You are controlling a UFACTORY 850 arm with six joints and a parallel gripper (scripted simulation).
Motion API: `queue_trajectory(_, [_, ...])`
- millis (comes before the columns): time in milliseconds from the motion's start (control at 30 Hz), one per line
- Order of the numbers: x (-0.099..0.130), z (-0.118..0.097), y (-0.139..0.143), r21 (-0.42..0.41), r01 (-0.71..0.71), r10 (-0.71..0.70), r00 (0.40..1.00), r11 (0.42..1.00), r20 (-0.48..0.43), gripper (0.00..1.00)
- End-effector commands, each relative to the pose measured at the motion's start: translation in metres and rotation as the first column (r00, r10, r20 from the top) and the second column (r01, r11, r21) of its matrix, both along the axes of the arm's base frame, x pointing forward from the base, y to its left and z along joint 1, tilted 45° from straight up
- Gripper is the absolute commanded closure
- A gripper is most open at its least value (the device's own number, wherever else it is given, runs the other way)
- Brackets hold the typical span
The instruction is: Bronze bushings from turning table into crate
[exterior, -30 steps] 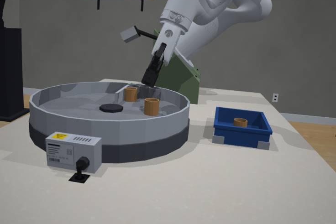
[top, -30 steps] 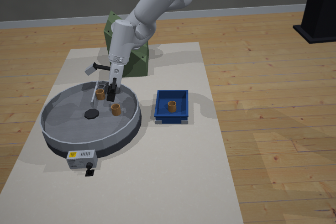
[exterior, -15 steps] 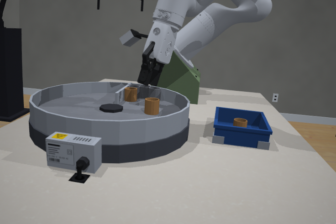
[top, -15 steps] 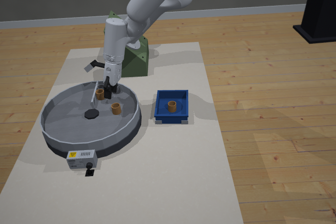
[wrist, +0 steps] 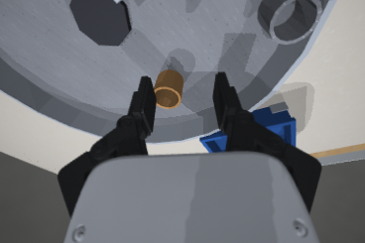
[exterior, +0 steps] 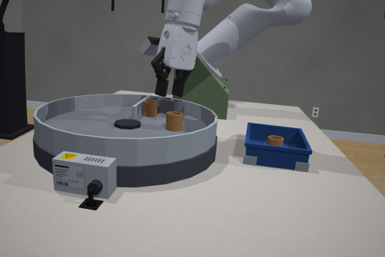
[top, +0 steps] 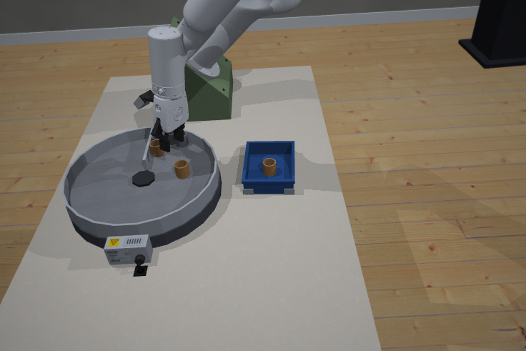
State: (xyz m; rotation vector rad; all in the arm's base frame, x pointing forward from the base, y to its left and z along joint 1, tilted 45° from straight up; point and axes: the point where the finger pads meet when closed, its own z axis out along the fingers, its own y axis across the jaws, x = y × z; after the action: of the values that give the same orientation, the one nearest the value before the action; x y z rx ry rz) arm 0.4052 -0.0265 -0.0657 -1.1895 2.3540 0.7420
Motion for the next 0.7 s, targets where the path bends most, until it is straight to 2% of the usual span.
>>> queue_trajectory(0, [-0.003, -0.001, -0.001, 0.043, 0.033, -0.030, 0.998, 0.999, -0.064, 0.38])
queue_trajectory(333, [-0.012, -0.003, -0.001, 0.100, 0.122, -0.105, 0.981, 0.987, -0.164, 0.38])
queue_trajectory(667, [-0.015, -0.004, -0.001, 0.117, 0.155, -0.129, 0.971, 0.981, -0.200, 0.38])
